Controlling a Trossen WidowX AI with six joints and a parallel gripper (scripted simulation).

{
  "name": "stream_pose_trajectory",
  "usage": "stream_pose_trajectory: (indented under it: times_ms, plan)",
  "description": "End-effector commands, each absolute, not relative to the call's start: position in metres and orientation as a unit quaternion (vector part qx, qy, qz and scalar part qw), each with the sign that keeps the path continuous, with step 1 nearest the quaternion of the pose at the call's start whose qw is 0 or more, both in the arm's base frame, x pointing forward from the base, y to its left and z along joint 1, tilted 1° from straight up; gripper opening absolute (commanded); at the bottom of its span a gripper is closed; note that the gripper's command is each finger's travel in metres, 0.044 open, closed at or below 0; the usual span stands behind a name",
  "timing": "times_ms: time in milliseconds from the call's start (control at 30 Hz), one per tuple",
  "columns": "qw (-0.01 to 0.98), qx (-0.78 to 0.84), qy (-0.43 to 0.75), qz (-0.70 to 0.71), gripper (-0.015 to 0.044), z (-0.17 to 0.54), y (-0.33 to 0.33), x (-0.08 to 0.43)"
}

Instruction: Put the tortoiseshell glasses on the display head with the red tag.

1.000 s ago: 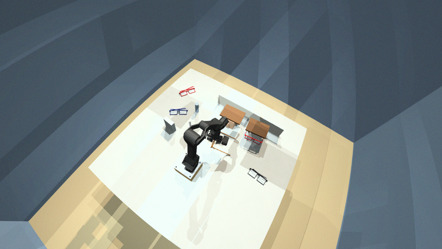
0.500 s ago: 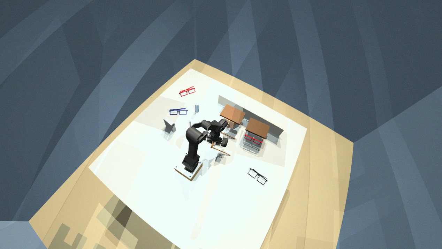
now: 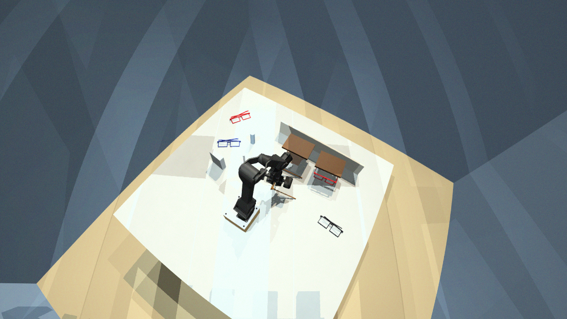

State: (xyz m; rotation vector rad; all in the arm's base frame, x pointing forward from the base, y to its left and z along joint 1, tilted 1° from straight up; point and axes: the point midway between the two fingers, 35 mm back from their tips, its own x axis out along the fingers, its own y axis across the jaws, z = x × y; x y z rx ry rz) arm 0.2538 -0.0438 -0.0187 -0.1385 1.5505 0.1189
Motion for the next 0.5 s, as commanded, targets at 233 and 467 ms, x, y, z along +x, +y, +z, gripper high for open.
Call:
stream_pose_trajectory:
  times_ms: [233,467]
  plan:
    - [0.711,-0.062,0.698,0.053,0.0,-0.018,-0.044,0.254]
    - [0.711,-0.062,0.698,0.053,0.0,-0.007,-0.044,0.256]
